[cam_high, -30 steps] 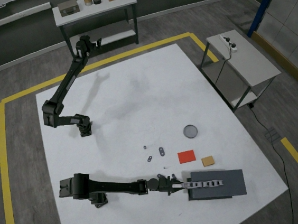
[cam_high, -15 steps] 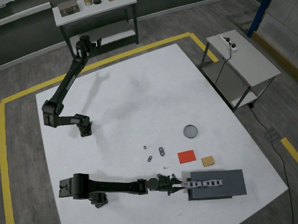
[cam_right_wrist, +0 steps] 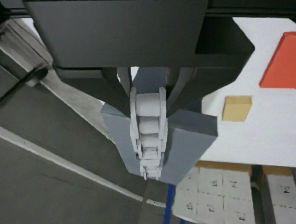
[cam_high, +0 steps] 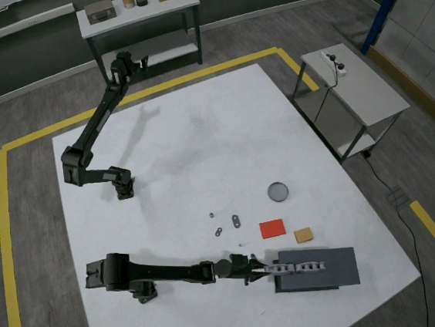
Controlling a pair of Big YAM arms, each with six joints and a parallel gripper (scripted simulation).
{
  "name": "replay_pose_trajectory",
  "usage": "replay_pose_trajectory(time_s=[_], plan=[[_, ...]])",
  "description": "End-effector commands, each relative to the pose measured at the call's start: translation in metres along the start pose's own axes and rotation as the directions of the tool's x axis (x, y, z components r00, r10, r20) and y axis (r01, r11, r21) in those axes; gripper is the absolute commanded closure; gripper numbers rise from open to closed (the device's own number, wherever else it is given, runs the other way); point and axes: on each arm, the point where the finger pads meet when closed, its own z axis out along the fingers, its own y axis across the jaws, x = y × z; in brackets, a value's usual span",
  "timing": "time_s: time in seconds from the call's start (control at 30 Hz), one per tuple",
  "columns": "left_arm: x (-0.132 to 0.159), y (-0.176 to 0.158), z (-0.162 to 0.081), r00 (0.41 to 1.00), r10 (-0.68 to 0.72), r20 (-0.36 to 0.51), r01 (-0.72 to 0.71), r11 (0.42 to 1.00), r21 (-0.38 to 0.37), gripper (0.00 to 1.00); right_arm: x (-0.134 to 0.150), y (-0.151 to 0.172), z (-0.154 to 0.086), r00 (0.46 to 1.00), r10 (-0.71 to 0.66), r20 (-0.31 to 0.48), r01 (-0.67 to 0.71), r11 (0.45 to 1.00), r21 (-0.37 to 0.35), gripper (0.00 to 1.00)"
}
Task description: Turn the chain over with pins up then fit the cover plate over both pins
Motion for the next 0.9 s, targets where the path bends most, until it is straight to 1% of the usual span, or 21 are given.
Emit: replay_pose_trajectory(time_s=[0.0,0.2,0.23,0.27,0.33,0.67,0.77,0.8,0.87], plan=[[-0.0419,-0.0047,0.0012,0.997,-0.003,0.071,0.002,1.0,0.008,0.0,-0.0379,-0.0009,0.0087,0.998,-0.025,0.064,0.025,1.0,0.008,0.81],[-0.0419,-0.0047,0.0012,0.997,-0.003,0.071,0.002,1.0,0.008,0.0,-0.0386,0.0,0.0087,0.996,-0.055,0.065,0.055,0.998,0.009,0.81],[-0.0419,-0.0047,0.0012,0.997,-0.003,0.071,0.002,1.0,0.008,0.0,-0.0349,-0.005,0.007,0.996,-0.064,0.062,0.063,0.998,0.018,0.81],[-0.0419,-0.0047,0.0012,0.997,-0.003,0.071,0.002,1.0,0.008,0.0,-0.0367,-0.0011,0.009,0.996,-0.069,0.056,0.069,0.998,0.011,0.81],[-0.0419,-0.0047,0.0012,0.997,-0.003,0.071,0.002,1.0,0.008,0.0,-0.0409,-0.0002,0.0086,0.994,-0.082,0.071,0.082,0.997,0.014,0.81],[-0.0419,-0.0047,0.0012,0.997,-0.003,0.071,0.002,1.0,0.008,0.0,-0.0397,0.002,0.0091,0.986,-0.154,0.06,0.154,0.988,0.013,0.81],[-0.0419,-0.0047,0.0012,0.997,-0.003,0.071,0.002,1.0,0.008,0.0,-0.0409,0.0017,0.009,0.985,-0.161,0.064,0.16,0.987,0.016,0.81],[-0.0419,-0.0047,0.0012,0.997,-0.003,0.071,0.002,1.0,0.008,0.0,-0.0404,-0.0033,0.0091,0.983,-0.168,0.067,0.167,0.986,0.026,0.81],[-0.0419,-0.0047,0.0012,0.997,-0.003,0.071,0.002,1.0,0.008,0.0,-0.0413,0.0022,0.0091,0.981,-0.182,0.063,0.181,0.983,0.017,0.81]])
